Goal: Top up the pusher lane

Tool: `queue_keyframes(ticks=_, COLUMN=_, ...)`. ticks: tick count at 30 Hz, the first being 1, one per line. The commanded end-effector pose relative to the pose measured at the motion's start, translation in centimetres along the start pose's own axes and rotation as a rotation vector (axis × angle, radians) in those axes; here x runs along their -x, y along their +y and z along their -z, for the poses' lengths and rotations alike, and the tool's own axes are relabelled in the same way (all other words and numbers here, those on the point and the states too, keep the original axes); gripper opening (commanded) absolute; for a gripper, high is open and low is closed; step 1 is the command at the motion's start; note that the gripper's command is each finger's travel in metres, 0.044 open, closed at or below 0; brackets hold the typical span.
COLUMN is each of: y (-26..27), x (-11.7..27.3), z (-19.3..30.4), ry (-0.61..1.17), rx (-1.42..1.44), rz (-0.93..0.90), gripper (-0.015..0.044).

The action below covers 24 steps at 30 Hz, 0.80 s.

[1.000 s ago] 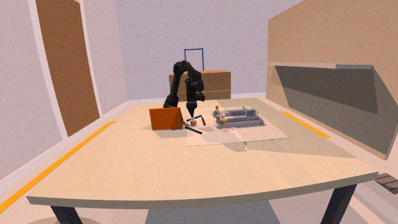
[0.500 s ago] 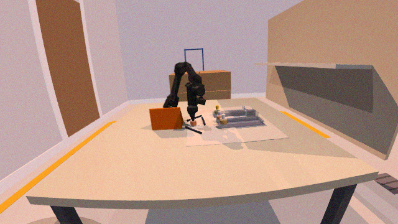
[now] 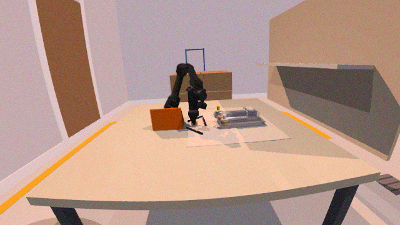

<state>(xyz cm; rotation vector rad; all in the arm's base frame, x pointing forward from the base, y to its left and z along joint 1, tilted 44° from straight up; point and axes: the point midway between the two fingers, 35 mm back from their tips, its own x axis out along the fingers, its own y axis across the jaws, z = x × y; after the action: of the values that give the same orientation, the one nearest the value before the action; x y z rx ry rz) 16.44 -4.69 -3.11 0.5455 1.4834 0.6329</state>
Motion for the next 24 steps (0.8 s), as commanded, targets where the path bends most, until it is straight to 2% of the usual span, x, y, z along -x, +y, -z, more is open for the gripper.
queue_keyframes(ticks=1, y=0.1, x=-0.3, z=0.0, ry=-0.003, rx=-0.007, rz=-0.004, gripper=0.0414)
queue_keyframes(ticks=10, y=0.1, x=-0.3, z=0.0, ry=-0.003, rx=-0.007, rz=-0.004, gripper=0.0177)
queue_keyframes(ticks=15, y=0.1, x=-0.3, z=0.0, ry=-0.003, rx=-0.007, rz=-0.004, gripper=0.0144)
queue_keyframes(ticks=21, y=0.0, x=1.6, z=-0.3, ry=-0.003, rx=-0.007, rz=-0.002, gripper=0.0)
queue_keyframes(ticks=24, y=0.0, x=3.2, z=-0.5, ry=-0.003, rx=-0.008, rz=-0.001, gripper=0.0)
